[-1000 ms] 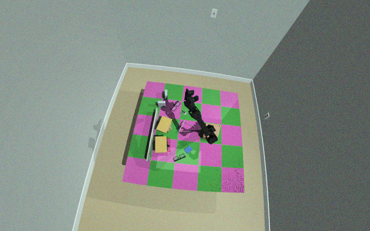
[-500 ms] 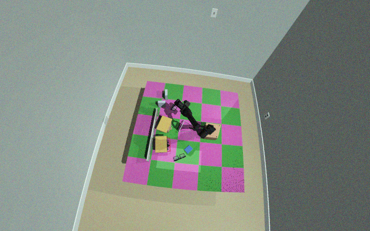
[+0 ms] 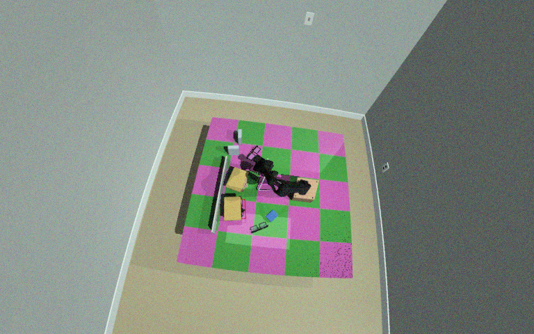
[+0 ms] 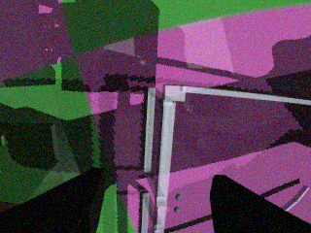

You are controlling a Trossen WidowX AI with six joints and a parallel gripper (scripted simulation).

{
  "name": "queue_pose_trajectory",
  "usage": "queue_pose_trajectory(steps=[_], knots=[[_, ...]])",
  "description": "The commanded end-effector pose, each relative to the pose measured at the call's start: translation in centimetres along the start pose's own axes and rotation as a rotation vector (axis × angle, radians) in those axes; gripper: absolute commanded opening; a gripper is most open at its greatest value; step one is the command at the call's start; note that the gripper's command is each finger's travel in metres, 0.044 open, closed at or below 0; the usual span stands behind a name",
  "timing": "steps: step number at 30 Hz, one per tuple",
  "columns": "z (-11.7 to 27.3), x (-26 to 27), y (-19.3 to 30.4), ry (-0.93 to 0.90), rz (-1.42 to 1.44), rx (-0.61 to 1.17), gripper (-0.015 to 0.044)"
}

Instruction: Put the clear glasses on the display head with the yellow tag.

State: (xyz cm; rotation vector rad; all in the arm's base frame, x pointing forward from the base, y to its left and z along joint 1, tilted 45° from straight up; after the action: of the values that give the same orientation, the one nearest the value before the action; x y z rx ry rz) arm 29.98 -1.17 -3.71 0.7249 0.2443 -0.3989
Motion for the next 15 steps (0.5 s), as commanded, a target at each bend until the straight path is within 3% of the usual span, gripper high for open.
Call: queue_pose_trajectory(steps=[1, 3, 15], knots=[[-0.30, -0.27, 0.05, 0.019, 0.007, 0.017, 0.0174], [-0.30, -0.27, 0.05, 0.019, 0.007, 0.017, 0.0121], [-0.71, -0.22, 0.08, 0.018, 0.007, 0.016, 0.0120]])
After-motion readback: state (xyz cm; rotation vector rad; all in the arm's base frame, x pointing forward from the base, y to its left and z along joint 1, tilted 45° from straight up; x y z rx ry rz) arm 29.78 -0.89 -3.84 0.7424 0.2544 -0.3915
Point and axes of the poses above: the point midway between the two fingers, 35 mm back from their tips, its own z axis back along the fingers, its own x axis across the jaws, y = z × x, the point moved 6 cm from there along z, back along the fingers, and after that the axes turned 15 degrees about -z, right-handed, at the moved point
